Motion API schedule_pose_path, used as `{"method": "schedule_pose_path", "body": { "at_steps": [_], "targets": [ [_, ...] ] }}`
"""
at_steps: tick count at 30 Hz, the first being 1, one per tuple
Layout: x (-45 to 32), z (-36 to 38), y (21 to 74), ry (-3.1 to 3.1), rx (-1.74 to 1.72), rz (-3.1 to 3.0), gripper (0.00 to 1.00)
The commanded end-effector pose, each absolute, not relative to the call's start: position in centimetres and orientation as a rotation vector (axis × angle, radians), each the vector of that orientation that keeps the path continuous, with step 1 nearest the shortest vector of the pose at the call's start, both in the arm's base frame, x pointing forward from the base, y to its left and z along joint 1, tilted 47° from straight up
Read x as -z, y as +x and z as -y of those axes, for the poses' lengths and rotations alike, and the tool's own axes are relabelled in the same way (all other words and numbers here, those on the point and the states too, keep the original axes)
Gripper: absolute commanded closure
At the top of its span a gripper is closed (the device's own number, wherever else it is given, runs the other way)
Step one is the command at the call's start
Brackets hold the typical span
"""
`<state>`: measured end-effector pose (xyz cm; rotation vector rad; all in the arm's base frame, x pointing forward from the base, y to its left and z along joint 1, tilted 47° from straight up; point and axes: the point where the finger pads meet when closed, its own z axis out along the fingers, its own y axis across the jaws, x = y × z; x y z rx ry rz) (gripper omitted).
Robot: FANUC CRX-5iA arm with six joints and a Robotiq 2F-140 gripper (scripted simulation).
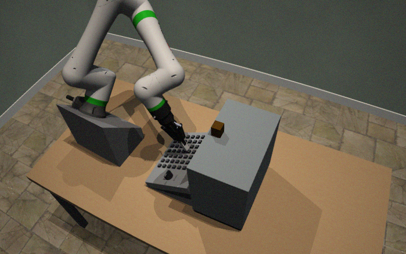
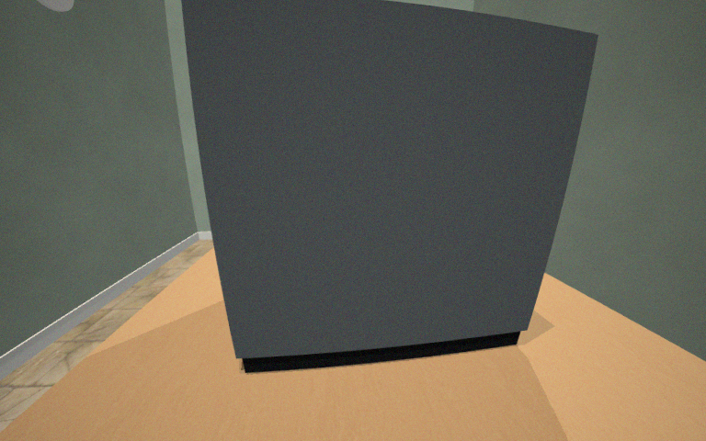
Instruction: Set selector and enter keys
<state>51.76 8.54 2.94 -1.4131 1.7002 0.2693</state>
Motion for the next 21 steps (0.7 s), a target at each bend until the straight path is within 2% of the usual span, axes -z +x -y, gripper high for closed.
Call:
{"method": "schedule_pose_path", "body": {
  "at_steps": [1, 21],
  "targets": [
    [-2.72, -8.76, 51.96, -1.413, -0.269, -1.700, 1.00],
    [-2.59, -8.91, 52.06, -1.413, -0.269, -1.700, 1.00]
  ]
}}
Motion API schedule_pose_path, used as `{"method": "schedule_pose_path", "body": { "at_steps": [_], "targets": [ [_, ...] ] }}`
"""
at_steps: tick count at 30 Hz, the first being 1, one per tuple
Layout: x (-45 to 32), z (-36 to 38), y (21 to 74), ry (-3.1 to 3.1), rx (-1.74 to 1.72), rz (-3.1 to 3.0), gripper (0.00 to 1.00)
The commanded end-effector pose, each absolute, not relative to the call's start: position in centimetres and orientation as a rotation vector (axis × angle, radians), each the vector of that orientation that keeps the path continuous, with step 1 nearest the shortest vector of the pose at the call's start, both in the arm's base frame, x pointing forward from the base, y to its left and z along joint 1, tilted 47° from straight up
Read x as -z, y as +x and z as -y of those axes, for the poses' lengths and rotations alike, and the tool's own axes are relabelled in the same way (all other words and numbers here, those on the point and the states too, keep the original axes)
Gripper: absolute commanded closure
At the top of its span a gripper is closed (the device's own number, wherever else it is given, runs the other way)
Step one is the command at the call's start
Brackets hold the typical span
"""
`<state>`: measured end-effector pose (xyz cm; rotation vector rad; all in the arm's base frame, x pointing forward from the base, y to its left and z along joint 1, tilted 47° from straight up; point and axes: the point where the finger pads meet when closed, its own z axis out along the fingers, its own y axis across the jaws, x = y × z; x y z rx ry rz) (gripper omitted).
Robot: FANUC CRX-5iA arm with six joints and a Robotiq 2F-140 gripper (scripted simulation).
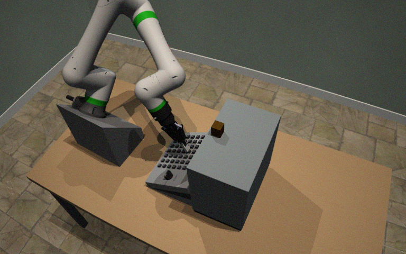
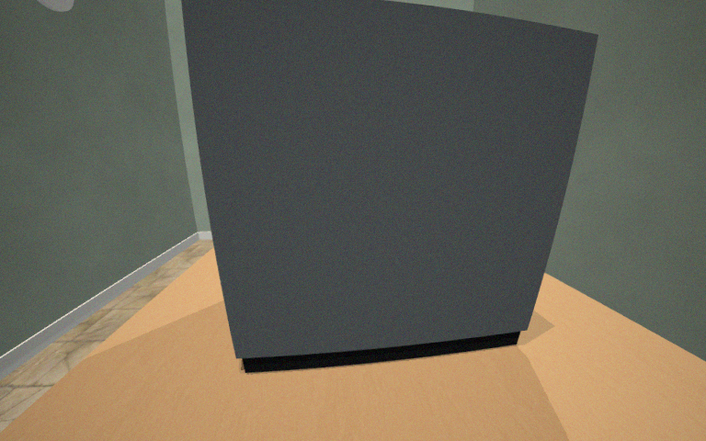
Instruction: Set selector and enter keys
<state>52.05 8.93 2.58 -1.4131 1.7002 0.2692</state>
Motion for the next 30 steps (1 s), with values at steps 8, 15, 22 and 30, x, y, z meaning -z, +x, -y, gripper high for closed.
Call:
{"method": "schedule_pose_path", "body": {
  "at_steps": [8, 15, 22, 30],
  "targets": [
    [-2.57, -8.93, 52.08, -1.413, -0.269, -1.700, 1.00],
    [-2.46, -9.05, 52.17, -1.413, -0.269, -1.700, 1.00],
    [-2.32, -9.21, 52.29, -1.413, -0.269, -1.700, 1.00],
    [-2.04, -9.52, 52.51, -1.413, -0.269, -1.700, 1.00]
  ]
}}
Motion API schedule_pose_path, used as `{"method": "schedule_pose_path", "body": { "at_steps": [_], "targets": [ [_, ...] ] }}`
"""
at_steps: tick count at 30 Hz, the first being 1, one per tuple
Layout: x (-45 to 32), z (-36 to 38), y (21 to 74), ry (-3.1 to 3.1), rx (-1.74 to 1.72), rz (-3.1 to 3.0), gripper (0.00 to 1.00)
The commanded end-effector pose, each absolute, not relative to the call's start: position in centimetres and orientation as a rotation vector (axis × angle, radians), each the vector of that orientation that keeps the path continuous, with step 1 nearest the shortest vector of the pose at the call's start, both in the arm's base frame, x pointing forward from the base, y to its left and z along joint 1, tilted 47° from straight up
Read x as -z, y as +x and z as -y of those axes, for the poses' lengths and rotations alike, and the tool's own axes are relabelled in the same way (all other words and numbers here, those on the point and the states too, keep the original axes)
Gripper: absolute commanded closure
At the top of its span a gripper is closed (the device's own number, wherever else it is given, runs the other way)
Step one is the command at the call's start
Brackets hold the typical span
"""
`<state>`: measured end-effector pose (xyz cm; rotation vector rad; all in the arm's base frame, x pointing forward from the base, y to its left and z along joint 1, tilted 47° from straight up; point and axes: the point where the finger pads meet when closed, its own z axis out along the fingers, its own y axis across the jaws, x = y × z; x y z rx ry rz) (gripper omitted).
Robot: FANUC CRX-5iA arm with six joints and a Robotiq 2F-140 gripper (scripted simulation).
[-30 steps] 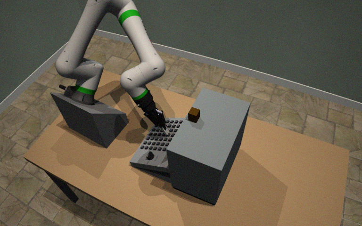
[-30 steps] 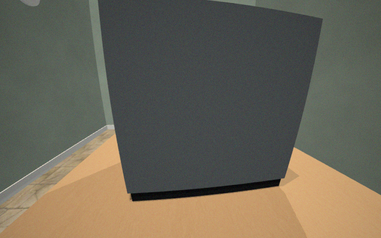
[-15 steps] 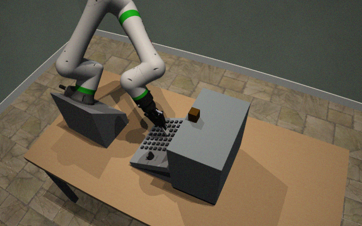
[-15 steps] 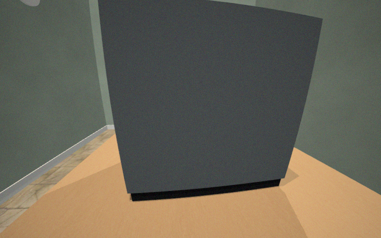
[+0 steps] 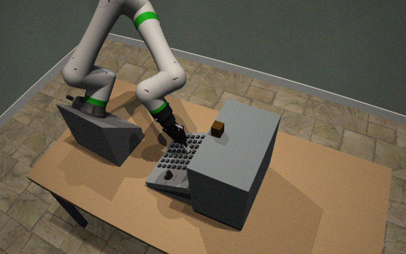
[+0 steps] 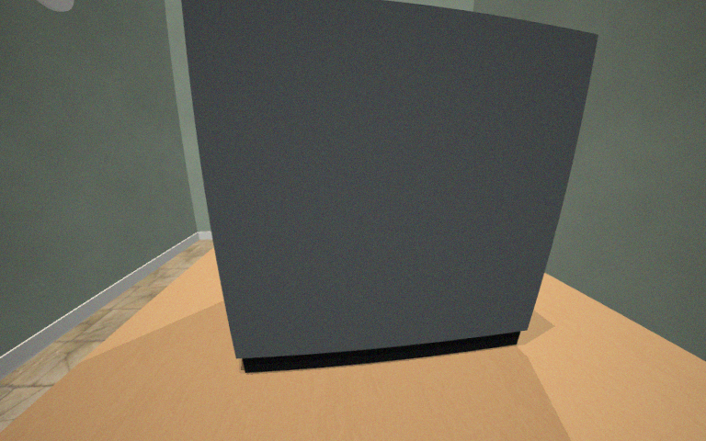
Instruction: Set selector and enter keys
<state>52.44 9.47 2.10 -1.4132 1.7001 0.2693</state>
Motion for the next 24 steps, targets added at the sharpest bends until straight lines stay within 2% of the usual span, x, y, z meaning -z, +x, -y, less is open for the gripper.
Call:
{"method": "schedule_pose_path", "body": {
  "at_steps": [1, 24],
  "targets": [
    [-2.01, -9.55, 52.54, -1.413, -0.269, -1.700, 1.00],
    [-1.74, -9.85, 52.76, -1.413, -0.269, -1.700, 1.00]
  ]
}}
